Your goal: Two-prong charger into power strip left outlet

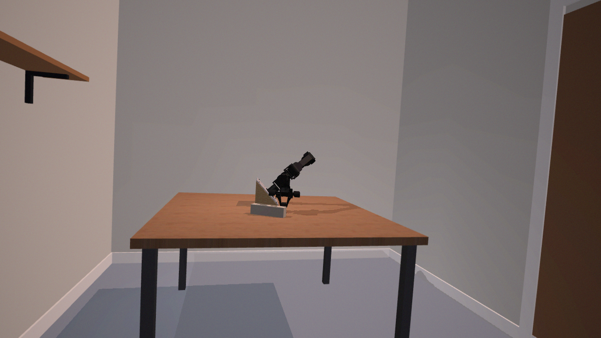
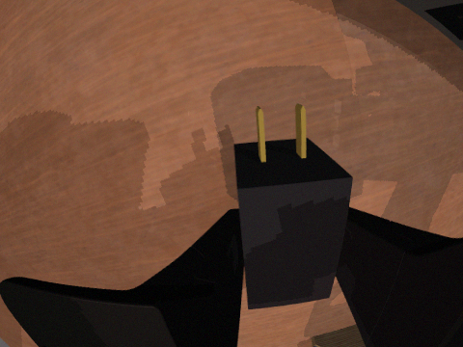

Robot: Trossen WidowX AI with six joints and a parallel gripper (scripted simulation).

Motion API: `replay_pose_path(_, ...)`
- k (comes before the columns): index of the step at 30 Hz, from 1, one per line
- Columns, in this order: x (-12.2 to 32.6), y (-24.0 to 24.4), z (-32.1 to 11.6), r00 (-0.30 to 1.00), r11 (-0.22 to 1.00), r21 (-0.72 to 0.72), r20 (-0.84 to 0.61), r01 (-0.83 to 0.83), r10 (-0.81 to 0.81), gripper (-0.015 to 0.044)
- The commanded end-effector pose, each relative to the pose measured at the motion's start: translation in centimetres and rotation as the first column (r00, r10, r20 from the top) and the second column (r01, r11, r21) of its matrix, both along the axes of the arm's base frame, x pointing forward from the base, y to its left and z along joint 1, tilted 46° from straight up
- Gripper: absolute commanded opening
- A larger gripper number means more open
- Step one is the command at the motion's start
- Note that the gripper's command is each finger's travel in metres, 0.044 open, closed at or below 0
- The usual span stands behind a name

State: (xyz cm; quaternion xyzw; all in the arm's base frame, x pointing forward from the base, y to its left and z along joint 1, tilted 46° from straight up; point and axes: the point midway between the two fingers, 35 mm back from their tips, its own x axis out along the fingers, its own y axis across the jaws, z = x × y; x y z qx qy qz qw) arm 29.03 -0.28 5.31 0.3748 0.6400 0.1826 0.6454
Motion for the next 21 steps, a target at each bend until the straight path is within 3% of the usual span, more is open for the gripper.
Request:
replay_pose_path(1,0.2,-0.2,-0.3,0.997,0.999,0.015,-0.048,0.052,-0.052,0.0000)
replay_pose_path(11,0.4,-0.5,-1.3,0.972,0.985,0.032,-0.173,0.167,-0.159,0.0000)
replay_pose_path(21,1.2,-0.9,-1.6,0.969,0.984,0.033,-0.182,0.175,-0.167,0.0000)
